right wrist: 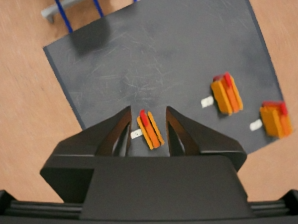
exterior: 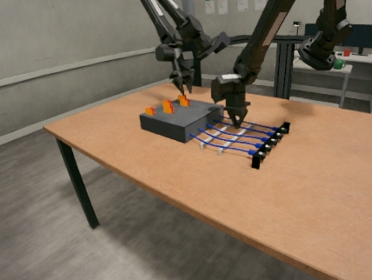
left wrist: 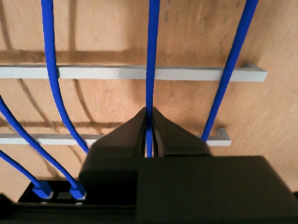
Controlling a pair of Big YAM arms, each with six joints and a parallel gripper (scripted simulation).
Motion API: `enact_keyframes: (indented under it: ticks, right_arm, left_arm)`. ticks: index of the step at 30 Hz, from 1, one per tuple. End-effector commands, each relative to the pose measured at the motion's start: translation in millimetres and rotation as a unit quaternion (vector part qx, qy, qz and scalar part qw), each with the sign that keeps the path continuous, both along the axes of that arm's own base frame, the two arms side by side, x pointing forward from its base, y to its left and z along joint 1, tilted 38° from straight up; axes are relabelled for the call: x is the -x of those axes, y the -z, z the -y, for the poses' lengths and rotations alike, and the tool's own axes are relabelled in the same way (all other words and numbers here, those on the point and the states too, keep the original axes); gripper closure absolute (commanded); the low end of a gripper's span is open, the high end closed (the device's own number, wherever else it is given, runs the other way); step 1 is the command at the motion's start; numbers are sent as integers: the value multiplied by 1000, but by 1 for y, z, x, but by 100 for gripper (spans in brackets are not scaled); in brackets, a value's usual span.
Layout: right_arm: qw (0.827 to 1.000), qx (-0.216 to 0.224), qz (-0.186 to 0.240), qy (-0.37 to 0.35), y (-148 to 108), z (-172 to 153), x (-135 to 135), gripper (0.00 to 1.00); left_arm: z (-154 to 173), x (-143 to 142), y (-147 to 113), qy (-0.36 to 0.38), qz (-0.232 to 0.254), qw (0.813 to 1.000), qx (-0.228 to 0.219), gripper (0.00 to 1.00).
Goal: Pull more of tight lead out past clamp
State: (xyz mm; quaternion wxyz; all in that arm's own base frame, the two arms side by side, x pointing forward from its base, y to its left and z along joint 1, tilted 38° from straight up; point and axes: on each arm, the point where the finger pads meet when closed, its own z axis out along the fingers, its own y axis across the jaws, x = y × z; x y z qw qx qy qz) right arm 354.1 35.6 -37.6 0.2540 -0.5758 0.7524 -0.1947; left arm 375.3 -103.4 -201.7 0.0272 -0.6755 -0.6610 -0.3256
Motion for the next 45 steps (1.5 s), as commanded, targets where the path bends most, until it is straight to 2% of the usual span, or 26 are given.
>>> enact_keyframes:
  ticks: [1,3,7,9,10,14,18,21,45]
  right_arm:
    - [996,65,-45,-46,12,-18,2,65]
    - [987,133,-70,-63,15,-19,5,65]
    - [967,219,-102,-78,17,-11,8,65]
    - [967,219,-102,-78,17,-11,8,65]
    - [962,238,-116,-60,17,7,8,65]
    - [950,279,-132,-38,10,29,6,65]
    - [948,291,-127,-17,0,38,2,65]
    - [949,290,-122,-22,0,33,1,65]
    - [948,291,-126,-21,27,49,-14,65]
  left_arm:
    - [3,-2,-2,3,4,1000,4,100]
    - [3,-2,-2,3,4,1000,4,100]
    - [3,-2,-2,3,4,1000,4,100]
    - [3,-2,-2,3,4,1000,4,100]
    - [3,-2,-2,3,4,1000,4,100]
    - [3,-2,-2,3,4,1000,4,100]
    - [3,-2,-2,3,4,1000,4,100]
    - [3,-2,-2,3,4,1000,4,100]
    - [3,-2,-2,3,4,1000,4,100]
